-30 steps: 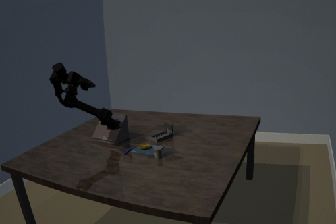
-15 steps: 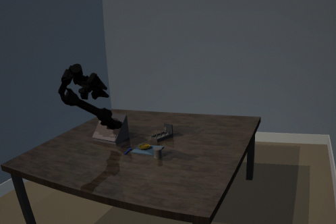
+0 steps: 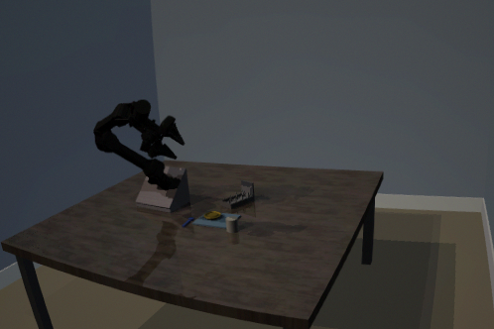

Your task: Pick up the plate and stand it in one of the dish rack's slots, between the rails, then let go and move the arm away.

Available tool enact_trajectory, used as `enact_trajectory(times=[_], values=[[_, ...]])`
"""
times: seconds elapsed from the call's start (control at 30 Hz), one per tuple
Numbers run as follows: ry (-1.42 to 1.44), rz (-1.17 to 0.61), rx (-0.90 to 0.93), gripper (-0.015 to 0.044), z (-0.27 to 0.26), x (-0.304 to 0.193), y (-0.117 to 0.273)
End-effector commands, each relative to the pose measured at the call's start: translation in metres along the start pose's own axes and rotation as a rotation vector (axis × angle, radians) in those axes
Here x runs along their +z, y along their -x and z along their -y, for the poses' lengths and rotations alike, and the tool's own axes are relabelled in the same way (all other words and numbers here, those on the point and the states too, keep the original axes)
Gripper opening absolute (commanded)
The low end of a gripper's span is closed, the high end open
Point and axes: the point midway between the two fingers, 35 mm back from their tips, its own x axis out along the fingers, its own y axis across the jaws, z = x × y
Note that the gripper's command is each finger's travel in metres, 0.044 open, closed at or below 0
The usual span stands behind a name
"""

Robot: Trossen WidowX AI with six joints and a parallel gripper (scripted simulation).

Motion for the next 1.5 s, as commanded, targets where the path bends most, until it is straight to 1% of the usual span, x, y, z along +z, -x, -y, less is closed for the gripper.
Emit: enact_trajectory(times=[0.0, 0.37, 0.77, 1.1, 1.47], values=[[0.132, 0.006, -0.085, 0.04, 0.008, -0.008, -0.028], [0.428, -0.006, -0.262, 0.04, 0.032, -0.025, -0.084], [0.761, -0.062, -0.452, 0.04, 0.067, -0.045, -0.135], [1.044, -0.141, -0.605, 0.04, 0.104, -0.06, -0.168], [1.358, -0.264, -0.765, 0.04, 0.15, -0.072, -0.193]])
